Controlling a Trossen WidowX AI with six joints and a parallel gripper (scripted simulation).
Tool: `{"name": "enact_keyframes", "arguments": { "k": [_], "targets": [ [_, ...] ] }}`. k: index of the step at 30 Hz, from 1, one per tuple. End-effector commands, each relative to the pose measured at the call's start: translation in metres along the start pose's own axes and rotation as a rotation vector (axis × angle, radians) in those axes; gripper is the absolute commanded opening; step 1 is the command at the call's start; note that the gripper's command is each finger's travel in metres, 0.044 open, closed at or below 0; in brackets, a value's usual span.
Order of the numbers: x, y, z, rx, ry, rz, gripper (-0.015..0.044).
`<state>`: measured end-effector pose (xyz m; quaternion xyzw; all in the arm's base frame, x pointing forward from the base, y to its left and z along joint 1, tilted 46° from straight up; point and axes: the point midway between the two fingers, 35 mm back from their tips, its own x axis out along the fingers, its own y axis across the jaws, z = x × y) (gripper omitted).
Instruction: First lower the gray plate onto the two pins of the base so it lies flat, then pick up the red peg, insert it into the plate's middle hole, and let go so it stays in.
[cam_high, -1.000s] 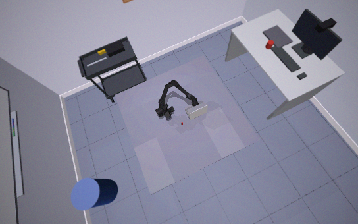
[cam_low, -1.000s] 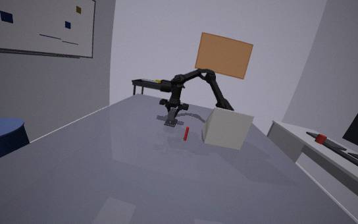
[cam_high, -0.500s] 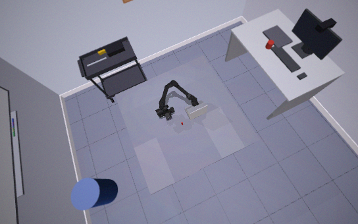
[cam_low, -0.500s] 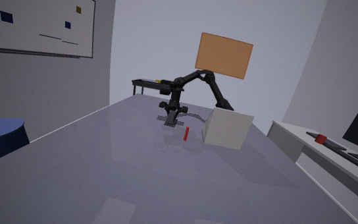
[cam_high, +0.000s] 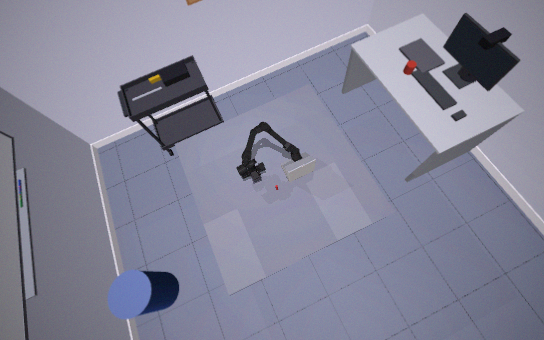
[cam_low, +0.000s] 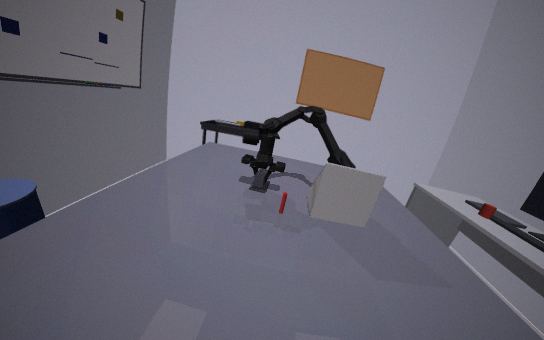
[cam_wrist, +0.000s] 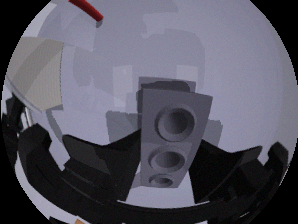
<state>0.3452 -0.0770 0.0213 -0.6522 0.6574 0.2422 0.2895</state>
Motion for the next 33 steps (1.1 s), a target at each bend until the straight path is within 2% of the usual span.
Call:
{"name": "enact_keyframes", "arguments": {
  "k": [1,10,15,20,22,29,33],
  "targets": [
    [0.0,0.0,0.0,0.004,0.0,0.0,0.021],
    [0.0,0.0,0.0,0.004,0.0,0.0,0.044],
    [-0.011,-0.002,0.001,0.003,-0.003,0.0,0.044],
    [-0.093,-0.004,0.003,-0.002,-0.005,0.0,0.044],
    [-0.114,-0.001,0.002,-0.003,-0.001,0.001,0.044],
    [-0.117,-0.004,0.005,0.01,-0.001,0.001,0.044],
    [-0.119,0.004,0.028,0.282,-0.011,0.0,0.044]
  ]
}}
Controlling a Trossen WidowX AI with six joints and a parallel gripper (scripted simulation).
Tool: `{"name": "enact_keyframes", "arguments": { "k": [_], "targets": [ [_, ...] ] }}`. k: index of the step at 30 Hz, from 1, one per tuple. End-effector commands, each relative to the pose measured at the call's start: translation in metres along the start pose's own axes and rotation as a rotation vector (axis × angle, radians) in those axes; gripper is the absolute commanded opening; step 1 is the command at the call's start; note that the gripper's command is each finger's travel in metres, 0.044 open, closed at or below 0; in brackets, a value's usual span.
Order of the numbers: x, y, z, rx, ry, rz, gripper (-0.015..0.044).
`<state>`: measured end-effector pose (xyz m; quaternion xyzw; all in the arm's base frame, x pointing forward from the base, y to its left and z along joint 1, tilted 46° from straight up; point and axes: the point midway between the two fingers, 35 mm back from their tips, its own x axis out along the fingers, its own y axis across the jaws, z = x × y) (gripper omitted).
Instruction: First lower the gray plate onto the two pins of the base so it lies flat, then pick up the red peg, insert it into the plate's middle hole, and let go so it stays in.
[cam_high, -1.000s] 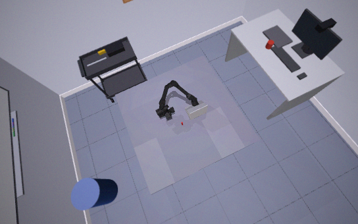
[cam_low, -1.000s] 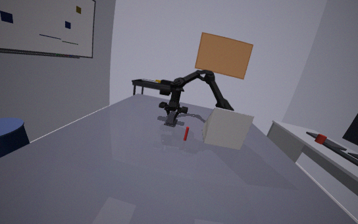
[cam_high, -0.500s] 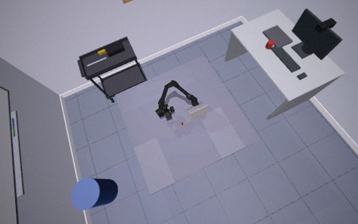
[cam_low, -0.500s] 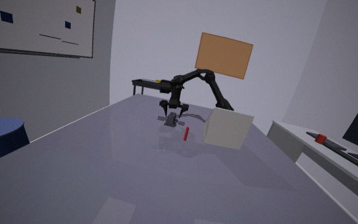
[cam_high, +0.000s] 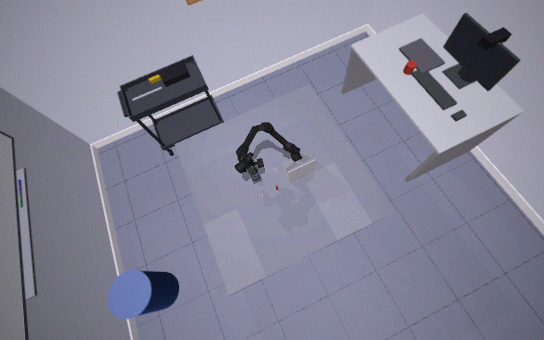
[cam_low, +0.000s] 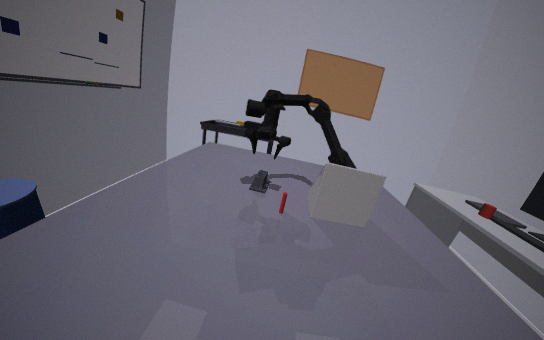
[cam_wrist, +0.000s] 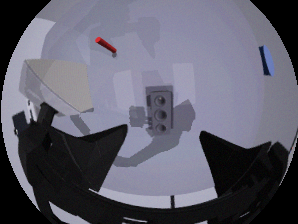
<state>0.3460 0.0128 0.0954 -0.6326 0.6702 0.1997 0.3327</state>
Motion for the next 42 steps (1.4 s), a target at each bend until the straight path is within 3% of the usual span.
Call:
{"name": "enact_keyframes", "arguments": {
  "k": [1,14,42],
  "targets": [
    [-0.003,0.012,0.024,0.234,-0.01,0.004,0.044],
    [-0.006,0.067,0.096,1.29,-0.019,0.023,0.044],
    [0.0,0.145,0.155,2.502,0.008,0.011,0.044]
  ]
}}
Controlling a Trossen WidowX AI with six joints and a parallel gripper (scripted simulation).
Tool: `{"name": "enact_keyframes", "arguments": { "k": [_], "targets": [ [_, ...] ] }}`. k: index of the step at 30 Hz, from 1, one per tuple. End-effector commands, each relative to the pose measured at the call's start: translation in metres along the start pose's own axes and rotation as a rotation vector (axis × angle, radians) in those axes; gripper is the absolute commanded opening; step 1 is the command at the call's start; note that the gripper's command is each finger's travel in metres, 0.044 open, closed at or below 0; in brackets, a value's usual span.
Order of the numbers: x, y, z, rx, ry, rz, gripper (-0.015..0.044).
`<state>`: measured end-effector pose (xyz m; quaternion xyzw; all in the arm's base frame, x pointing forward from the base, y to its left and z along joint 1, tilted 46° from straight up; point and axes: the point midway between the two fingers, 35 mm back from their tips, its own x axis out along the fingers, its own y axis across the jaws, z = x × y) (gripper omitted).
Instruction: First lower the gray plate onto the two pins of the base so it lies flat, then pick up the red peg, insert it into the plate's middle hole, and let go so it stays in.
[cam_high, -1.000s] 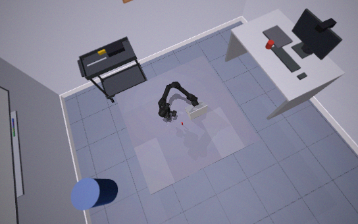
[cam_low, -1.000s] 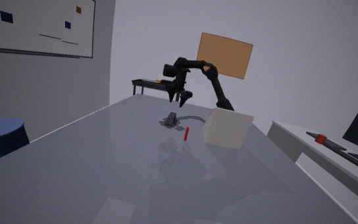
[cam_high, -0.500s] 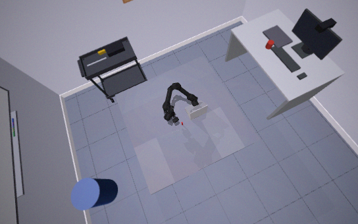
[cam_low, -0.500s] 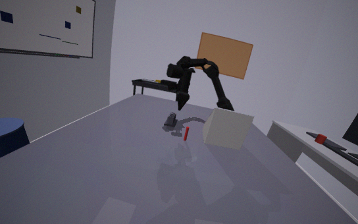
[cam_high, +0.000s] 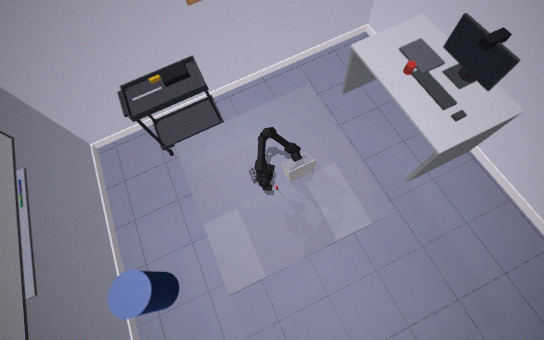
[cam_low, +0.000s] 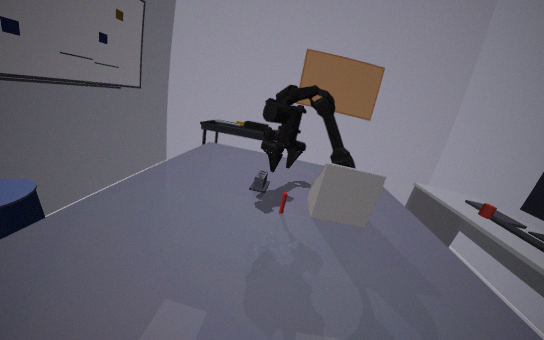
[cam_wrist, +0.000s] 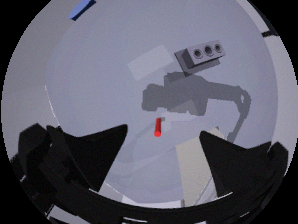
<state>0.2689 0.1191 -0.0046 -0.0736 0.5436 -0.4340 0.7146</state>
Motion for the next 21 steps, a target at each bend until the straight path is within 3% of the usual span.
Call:
{"name": "enact_keyframes", "arguments": {
  "k": [1,16,21],
  "targets": [
    [0.009,0.01,-0.048,0.554,0.001,-0.022,0.044],
    [0.008,0.009,-0.047,0.554,0.001,-0.022,0.044],
    [0.037,0.008,-0.047,0.555,0.001,-0.022,0.044]
  ]
}}
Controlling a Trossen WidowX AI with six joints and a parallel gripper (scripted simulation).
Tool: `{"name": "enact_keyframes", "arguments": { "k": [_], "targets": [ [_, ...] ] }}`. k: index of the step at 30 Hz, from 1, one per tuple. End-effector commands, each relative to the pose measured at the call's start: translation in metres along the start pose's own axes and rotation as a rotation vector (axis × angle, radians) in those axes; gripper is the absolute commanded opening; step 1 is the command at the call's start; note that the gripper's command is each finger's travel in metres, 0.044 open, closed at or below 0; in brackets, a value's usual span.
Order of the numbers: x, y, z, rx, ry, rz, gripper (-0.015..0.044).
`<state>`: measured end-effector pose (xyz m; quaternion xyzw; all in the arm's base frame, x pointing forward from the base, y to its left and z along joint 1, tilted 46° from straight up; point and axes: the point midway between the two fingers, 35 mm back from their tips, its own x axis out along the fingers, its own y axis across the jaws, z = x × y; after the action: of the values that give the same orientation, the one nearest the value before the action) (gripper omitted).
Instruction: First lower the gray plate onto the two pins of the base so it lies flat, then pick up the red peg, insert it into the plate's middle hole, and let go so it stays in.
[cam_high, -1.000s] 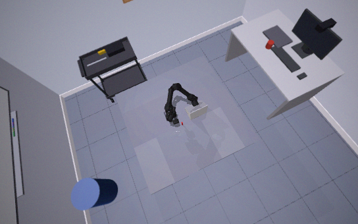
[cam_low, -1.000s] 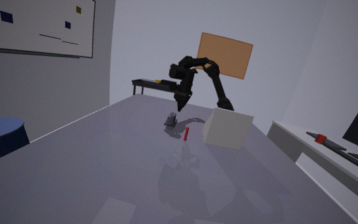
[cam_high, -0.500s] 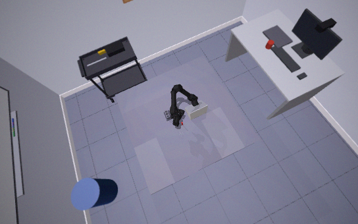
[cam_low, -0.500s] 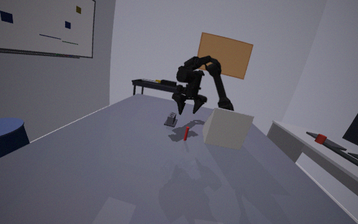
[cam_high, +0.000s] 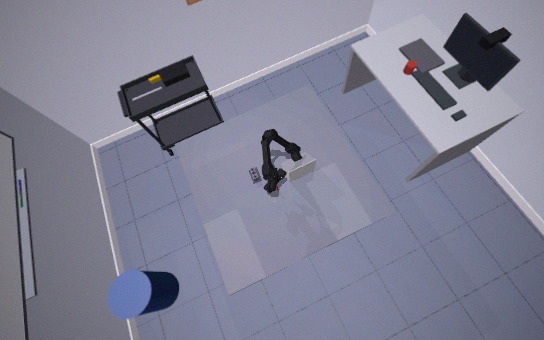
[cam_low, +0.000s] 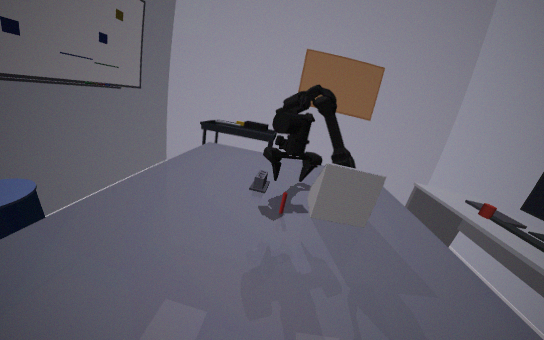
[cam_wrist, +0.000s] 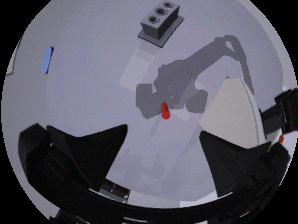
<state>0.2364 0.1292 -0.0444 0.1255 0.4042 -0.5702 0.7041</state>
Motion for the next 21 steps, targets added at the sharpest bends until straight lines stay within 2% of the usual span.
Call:
{"name": "enact_keyframes", "arguments": {
  "k": [1,21],
  "targets": [
    [0.017,-0.003,0.001,-0.004,-0.008,-0.012,0.044],
    [0.05,-0.002,0.003,-0.004,-0.009,-0.012,0.044]
  ]
}}
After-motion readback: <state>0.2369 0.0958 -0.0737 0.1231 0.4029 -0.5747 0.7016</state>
